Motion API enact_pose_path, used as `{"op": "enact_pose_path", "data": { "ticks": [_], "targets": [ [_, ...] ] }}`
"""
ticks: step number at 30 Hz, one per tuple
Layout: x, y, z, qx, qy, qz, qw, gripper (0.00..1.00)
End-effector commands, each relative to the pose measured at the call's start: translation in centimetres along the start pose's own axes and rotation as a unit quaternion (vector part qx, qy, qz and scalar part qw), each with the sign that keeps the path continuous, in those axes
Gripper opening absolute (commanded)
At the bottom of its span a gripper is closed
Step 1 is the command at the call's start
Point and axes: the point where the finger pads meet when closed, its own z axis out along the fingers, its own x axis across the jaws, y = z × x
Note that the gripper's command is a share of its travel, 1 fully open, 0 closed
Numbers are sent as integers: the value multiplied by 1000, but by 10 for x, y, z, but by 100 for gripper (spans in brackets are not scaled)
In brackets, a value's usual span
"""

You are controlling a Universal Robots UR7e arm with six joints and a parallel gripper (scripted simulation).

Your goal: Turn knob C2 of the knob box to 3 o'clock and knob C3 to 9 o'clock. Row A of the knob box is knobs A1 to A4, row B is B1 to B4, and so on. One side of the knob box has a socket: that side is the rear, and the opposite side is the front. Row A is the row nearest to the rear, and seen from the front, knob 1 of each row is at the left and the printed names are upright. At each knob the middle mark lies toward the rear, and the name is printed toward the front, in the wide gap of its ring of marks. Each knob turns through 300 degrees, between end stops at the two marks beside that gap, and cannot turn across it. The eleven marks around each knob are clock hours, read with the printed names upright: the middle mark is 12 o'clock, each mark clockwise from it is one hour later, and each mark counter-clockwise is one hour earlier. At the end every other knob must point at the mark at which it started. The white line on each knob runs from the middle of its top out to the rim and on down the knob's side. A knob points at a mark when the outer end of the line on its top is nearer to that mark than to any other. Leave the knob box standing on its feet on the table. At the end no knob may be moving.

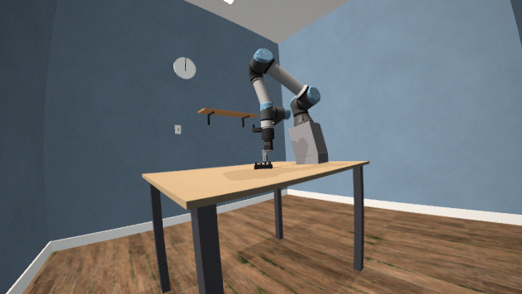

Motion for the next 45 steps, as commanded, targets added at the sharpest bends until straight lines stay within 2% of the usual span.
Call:
{"op": "enact_pose_path", "data": {
  "ticks": [1, 31, 45],
  "targets": [
    [0, 0, 0, 0, 0, 0, 1000, 46],
    [0, 0, 13, 0, 0, 0, 1000, 46],
    [0, 0, 14, 0, 0, 0, 1000, 46]
  ]
}}
